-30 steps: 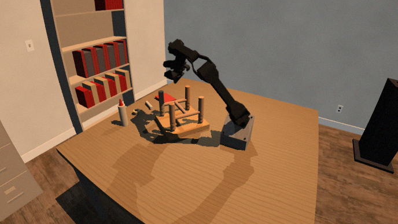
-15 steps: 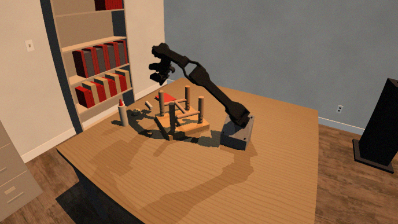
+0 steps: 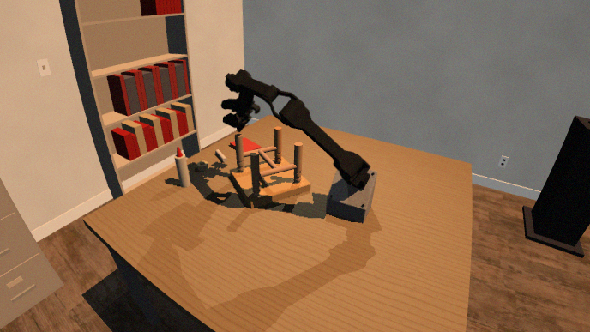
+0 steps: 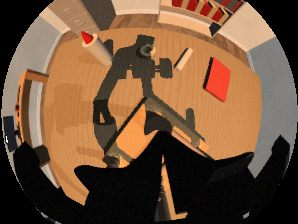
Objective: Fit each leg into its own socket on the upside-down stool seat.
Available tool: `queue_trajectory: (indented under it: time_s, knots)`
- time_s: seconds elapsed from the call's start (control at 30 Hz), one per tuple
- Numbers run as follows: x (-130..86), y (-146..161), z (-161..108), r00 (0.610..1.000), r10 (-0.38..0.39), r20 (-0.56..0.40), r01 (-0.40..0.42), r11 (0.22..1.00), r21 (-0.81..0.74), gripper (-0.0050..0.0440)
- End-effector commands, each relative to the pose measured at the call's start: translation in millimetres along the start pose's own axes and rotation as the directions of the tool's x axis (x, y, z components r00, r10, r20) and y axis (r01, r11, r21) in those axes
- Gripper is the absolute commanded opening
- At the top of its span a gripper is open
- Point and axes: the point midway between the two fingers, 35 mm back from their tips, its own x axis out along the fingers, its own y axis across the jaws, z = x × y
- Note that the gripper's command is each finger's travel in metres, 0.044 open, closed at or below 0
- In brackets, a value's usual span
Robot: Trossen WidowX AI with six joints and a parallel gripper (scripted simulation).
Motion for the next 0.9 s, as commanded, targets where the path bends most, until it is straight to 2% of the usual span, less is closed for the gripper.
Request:
queue_trajectory:
  time_s: [0.0,0.3,0.87]
  knots:
    - [1.0,2.4,-1.5,1.0,-0.001,0.001,0.001,1.0,0.0,0.0]
    - [14.2,1.9,-2.3,0.999,0.009,-0.031,-0.008,1.0,0.022,0.0]
    - [20.3,1.9,-3.6,0.999,0.009,-0.032,-0.008,1.0,0.023,0.0]
